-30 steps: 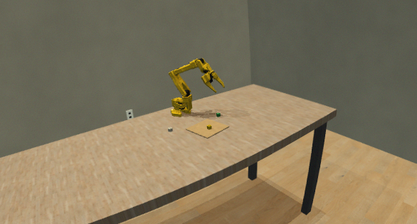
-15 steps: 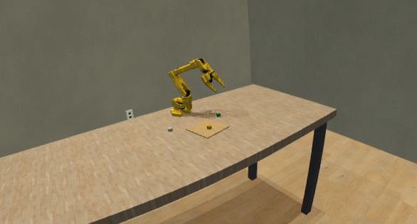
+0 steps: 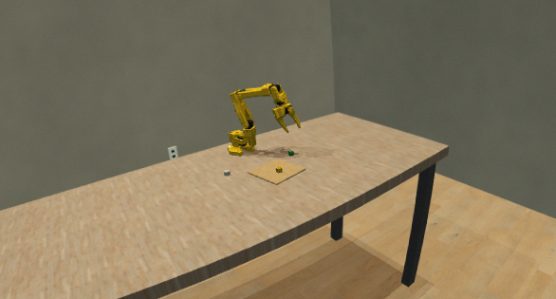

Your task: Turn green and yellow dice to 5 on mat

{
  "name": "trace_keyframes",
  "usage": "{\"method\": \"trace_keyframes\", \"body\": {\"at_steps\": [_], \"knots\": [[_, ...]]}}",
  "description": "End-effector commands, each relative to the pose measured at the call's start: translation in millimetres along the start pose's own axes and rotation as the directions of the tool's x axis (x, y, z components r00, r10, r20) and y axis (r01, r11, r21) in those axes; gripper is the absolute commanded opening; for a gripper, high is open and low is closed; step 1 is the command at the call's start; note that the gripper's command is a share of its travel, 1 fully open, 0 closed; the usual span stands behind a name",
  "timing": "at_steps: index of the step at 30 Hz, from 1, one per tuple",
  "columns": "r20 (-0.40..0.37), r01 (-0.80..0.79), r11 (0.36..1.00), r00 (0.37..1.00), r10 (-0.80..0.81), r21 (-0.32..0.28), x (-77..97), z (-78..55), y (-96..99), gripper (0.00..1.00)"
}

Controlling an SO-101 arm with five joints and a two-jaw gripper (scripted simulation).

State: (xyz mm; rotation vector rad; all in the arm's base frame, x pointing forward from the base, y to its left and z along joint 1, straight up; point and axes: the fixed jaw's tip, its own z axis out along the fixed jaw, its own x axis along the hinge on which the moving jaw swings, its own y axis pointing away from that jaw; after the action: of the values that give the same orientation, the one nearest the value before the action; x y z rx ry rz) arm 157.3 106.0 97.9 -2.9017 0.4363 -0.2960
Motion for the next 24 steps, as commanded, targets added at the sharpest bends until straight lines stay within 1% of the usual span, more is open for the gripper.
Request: {"method": "trace_keyframes", "body": {"at_steps": [1, 5, 9, 15, 16, 24], "knots": [[0.046, 0.017, 0.998, 0.999, -0.015, -0.052, -3.1, 12.4, 0.5, 0.25], [0.105, 0.023, 0.991, 0.994, -0.009, -0.129, -8.0, 26.2, 7.0, 0.25], [0.136, 0.028, 0.985, 0.991, -0.005, -0.169, -10.9, 33.1, 10.8, 0.25], [0.142, 0.029, 0.984, 0.990, -0.004, -0.177, -11.4, 34.4, 11.6, 0.25], [0.159, 0.044, 0.980, 0.987, -0.012, -0.194, -14.5, 37.5, 15.8, 0.25], [0.159, 0.044, 0.980, 0.987, -0.012, -0.194, -14.5, 37.5, 15.8, 0.25]]}}
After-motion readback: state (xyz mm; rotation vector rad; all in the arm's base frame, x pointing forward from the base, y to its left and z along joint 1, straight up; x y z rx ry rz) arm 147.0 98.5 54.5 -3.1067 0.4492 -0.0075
